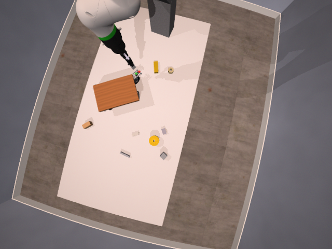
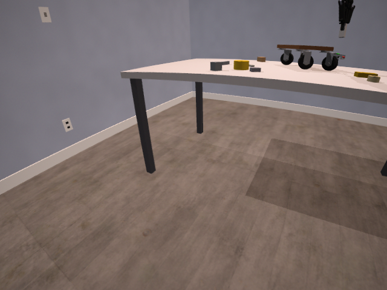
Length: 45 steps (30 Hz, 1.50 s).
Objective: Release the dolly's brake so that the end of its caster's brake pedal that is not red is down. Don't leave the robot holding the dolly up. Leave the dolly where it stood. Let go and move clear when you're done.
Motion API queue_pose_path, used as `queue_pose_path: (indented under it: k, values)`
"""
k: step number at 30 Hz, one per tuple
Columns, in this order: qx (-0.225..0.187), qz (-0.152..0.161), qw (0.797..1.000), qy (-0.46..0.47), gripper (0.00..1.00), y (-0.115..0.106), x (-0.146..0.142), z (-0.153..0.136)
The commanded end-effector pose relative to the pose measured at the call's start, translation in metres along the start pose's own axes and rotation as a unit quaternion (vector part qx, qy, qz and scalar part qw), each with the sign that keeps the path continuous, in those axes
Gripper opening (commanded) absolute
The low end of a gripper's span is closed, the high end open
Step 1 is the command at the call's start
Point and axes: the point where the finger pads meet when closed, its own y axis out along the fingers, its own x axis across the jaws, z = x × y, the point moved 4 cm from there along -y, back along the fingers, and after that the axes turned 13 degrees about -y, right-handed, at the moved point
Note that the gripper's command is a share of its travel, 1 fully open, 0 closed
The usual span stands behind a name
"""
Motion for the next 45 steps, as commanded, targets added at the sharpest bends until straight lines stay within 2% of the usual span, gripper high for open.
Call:
queue_pose_path:
  k: [1, 2, 3, 6, 9, 13, 17, 19, 20, 24, 25, 45]
  values:
    - [0.018, -0.011, 0.994, 0.111, 0.00, 0.0038, -0.0009, -0.0014]
    - [0.018, -0.011, 0.994, 0.111, 0.00, 0.0038, -0.0009, -0.0014]
    - [0.021, -0.007, 0.982, 0.189, 0.00, 0.0046, -0.0006, -0.0017]
    - [0.023, -0.002, 0.966, 0.259, 0.00, 0.0063, -0.0002, -0.0019]
    - [0.025, 0.002, 0.941, 0.337, 0.00, 0.0075, 0.0000, -0.0022]
    - [0.030, 0.005, 0.899, 0.437, 0.00, 0.0082, -0.0001, -0.0026]
    - [0.038, 0.004, 0.847, 0.531, 0.00, 0.0084, -0.0008, -0.0030]
    - [0.038, 0.004, 0.847, 0.531, 0.00, 0.0084, -0.0008, -0.0030]
    - [0.048, -0.003, 0.805, 0.591, 0.00, 0.0084, -0.0019, -0.0032]
    - [0.070, -0.021, 0.759, 0.647, 0.00, 0.0087, -0.0044, -0.0035]
    - [0.075, -0.025, 0.754, 0.652, 0.00, 0.0087, -0.0049, -0.0035]
    - [0.075, -0.025, 0.754, 0.652, 0.00, 0.0087, -0.0049, -0.0035]
